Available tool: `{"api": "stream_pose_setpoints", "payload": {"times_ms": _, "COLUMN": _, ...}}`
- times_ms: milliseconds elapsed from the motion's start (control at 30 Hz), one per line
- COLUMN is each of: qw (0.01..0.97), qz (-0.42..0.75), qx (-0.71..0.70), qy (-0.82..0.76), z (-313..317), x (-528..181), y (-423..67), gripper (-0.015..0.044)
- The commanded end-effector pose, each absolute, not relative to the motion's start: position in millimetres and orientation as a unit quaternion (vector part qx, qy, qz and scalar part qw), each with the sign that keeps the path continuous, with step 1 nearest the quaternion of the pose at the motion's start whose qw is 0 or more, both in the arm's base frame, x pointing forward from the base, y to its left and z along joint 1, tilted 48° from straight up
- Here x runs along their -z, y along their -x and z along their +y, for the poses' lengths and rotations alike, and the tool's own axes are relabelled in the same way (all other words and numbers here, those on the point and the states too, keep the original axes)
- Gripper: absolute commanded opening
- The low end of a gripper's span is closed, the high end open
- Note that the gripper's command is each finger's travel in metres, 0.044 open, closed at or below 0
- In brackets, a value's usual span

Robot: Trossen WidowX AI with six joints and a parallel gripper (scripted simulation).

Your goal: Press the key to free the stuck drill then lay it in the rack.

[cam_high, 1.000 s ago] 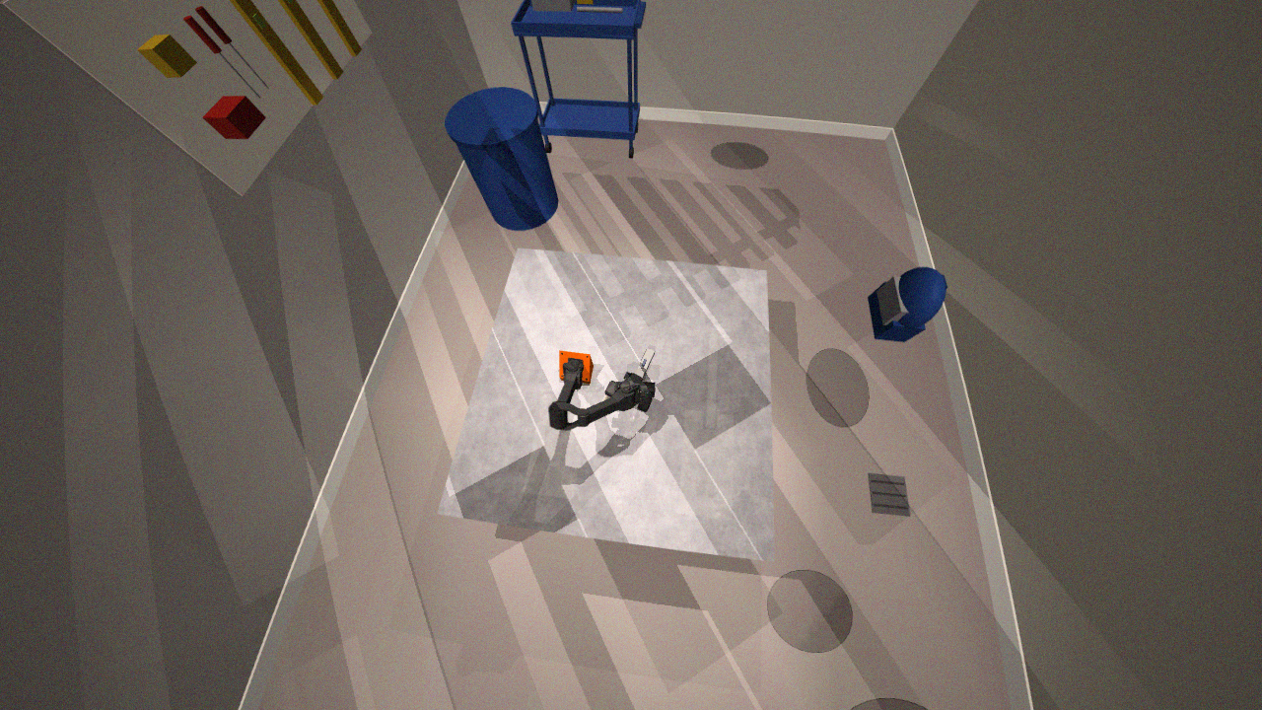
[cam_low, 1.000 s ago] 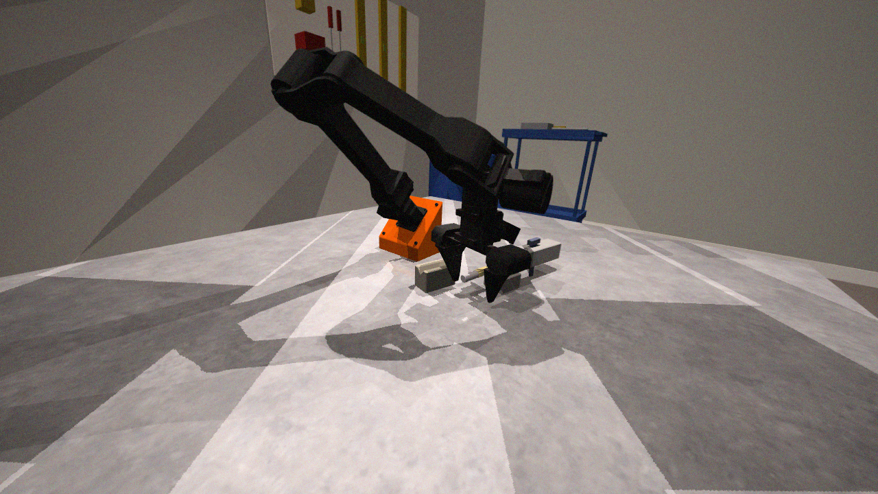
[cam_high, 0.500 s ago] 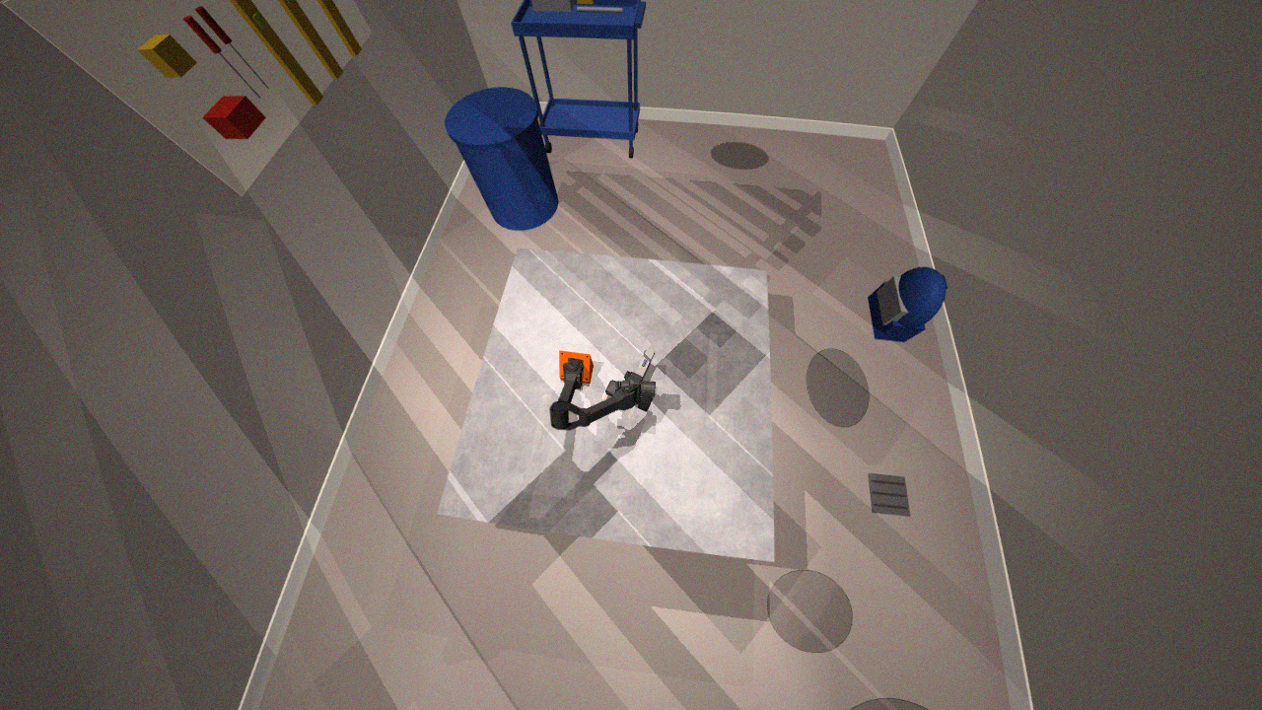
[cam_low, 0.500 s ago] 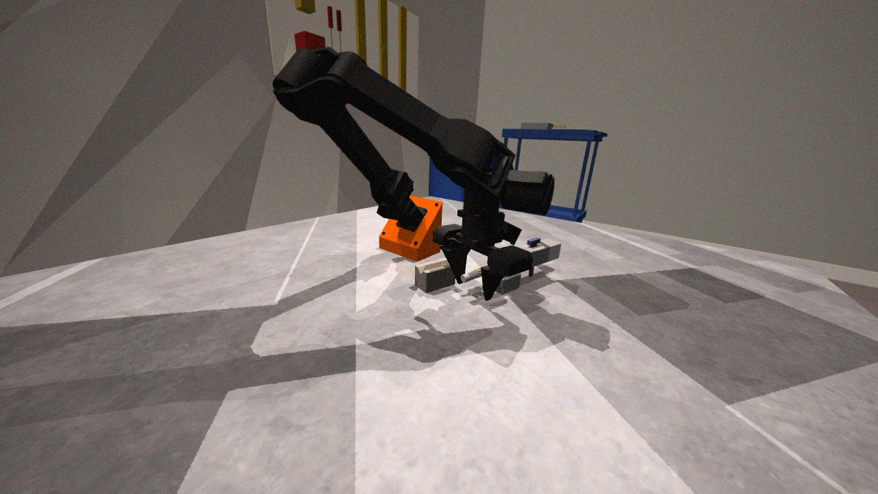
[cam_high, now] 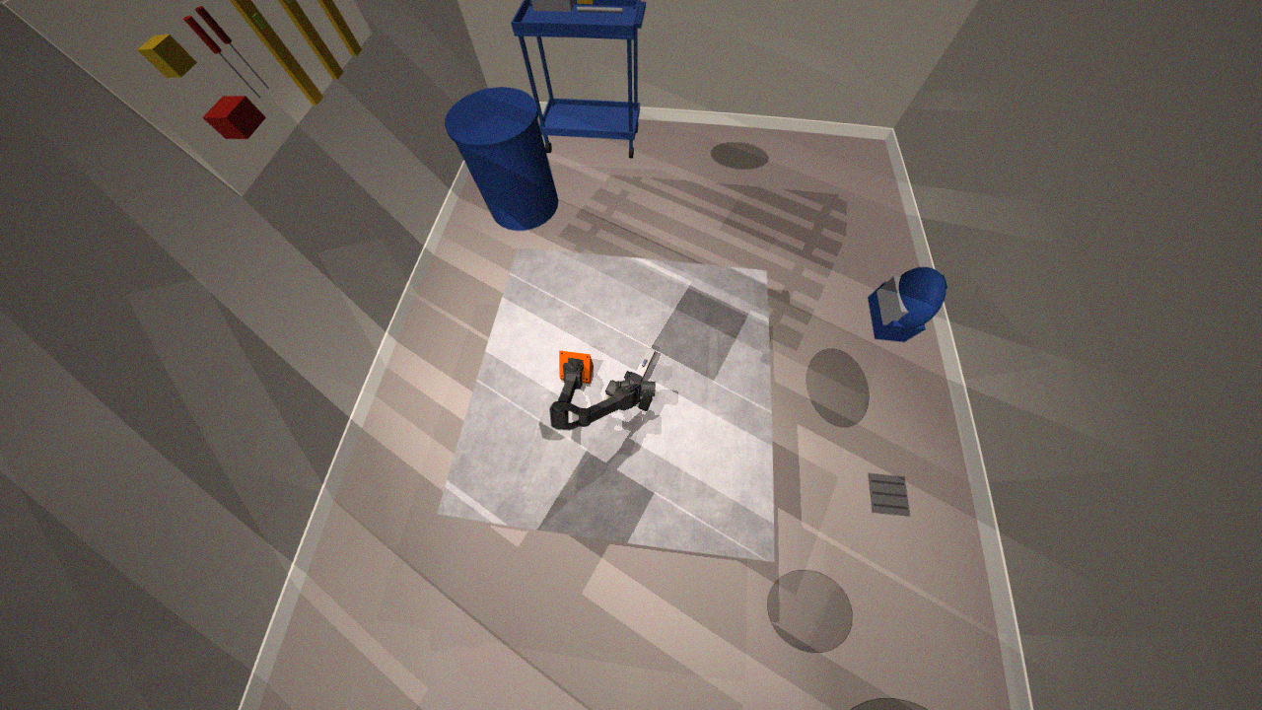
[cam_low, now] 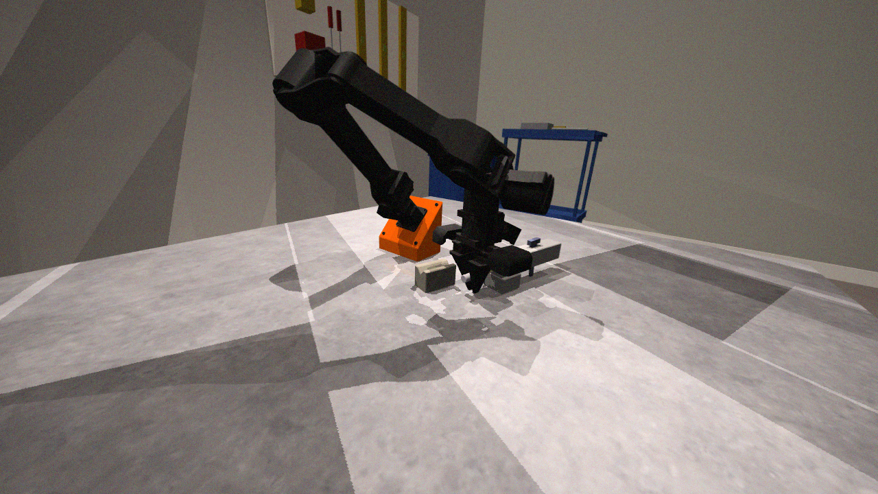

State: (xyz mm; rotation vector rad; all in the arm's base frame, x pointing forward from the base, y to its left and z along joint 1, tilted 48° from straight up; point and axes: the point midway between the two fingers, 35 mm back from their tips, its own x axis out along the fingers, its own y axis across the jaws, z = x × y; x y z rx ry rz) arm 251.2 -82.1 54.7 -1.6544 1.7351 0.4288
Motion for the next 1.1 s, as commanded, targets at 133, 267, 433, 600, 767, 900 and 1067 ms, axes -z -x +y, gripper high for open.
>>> {"api": "stream_pose_setpoints", "payload": {"times_ms": 133, "qw": 0.347, "qz": 0.670, "qx": -0.162, "qy": 0.636, "z": -80.7, "x": -55.7, "y": -250.2, "gripper": 0.0000}}
{"api": "stream_pose_setpoints", "payload": {"times_ms": 267, "qw": 0.347, "qz": 0.670, "qx": -0.162, "qy": 0.636, "z": -79.9, "x": -56.2, "y": -249.6, "gripper": 0.0000}}
{"api": "stream_pose_setpoints", "payload": {"times_ms": 433, "qw": 0.347, "qz": 0.670, "qx": -0.162, "qy": 0.636, "z": -79.8, "x": -56.7, "y": -249.3, "gripper": 0.0000}}
{"api": "stream_pose_setpoints", "payload": {"times_ms": 600, "qw": 0.347, "qz": 0.670, "qx": -0.162, "qy": 0.636, "z": -85.1, "x": -60.0, "y": -248.0, "gripper": 0.0000}}
{"api": "stream_pose_setpoints", "payload": {"times_ms": 767, "qw": 0.347, "qz": 0.670, "qx": -0.162, "qy": 0.636, "z": -89.6, "x": -64.8, "y": -246.3, "gripper": 0.0000}}
{"api": "stream_pose_setpoints", "payload": {"times_ms": 900, "qw": 0.347, "qz": 0.670, "qx": -0.162, "qy": 0.637, "z": -93.8, "x": -69.5, "y": -244.5, "gripper": 0.0000}}
{"api": "stream_pose_setpoints", "payload": {"times_ms": 1067, "qw": 0.347, "qz": 0.670, "qx": -0.162, "qy": 0.637, "z": -98.9, "x": -75.1, "y": -242.4, "gripper": 0.0000}}
